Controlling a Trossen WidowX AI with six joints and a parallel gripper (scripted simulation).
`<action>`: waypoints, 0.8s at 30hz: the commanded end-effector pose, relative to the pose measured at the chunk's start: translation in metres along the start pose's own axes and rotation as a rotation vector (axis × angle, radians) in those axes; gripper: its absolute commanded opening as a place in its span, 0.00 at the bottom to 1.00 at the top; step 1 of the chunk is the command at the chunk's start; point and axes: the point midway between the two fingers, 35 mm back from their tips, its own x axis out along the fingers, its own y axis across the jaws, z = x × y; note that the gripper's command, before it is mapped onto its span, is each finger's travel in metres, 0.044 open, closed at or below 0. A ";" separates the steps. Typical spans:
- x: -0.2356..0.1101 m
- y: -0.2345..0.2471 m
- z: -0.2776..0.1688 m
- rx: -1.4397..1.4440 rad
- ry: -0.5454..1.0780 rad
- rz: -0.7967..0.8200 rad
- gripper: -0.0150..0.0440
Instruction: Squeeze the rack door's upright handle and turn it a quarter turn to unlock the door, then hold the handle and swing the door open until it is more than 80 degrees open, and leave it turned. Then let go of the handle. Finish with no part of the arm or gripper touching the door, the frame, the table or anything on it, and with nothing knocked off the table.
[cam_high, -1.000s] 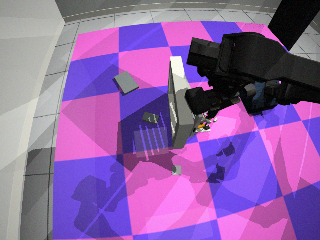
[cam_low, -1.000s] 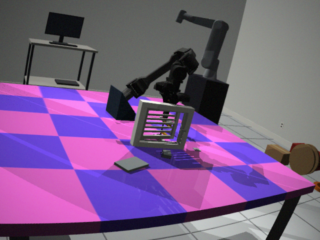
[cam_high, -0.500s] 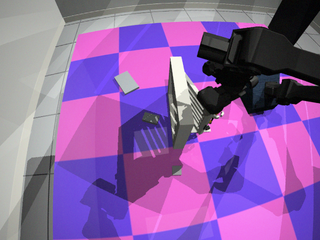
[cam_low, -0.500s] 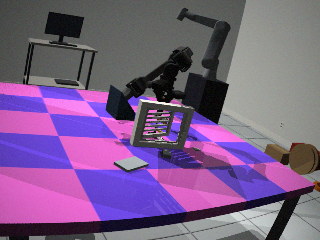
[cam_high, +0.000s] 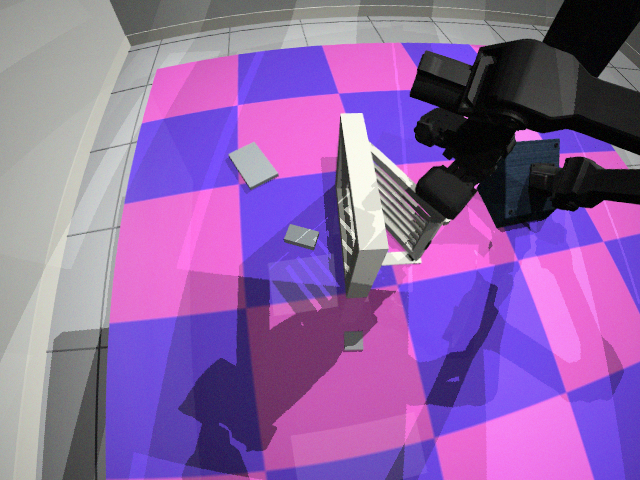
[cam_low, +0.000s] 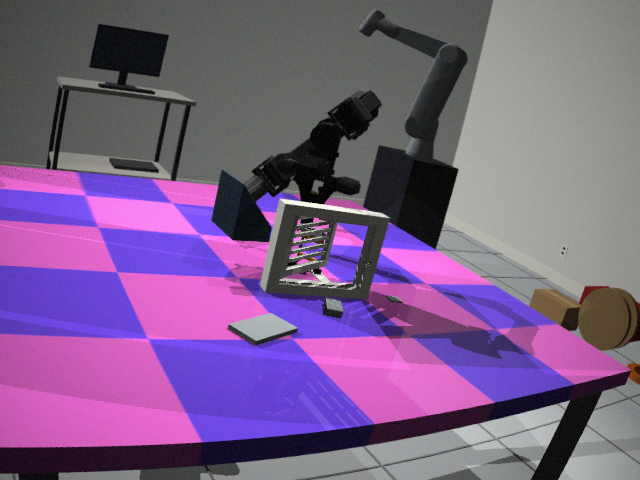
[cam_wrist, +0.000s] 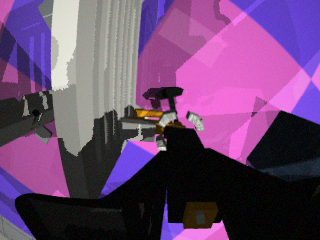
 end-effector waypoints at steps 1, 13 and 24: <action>0.000 -0.007 0.002 -0.077 -0.006 0.003 0.28; 0.000 -0.031 0.010 -0.235 -0.007 0.001 0.28; 0.000 -0.055 0.021 -0.392 -0.007 0.000 0.28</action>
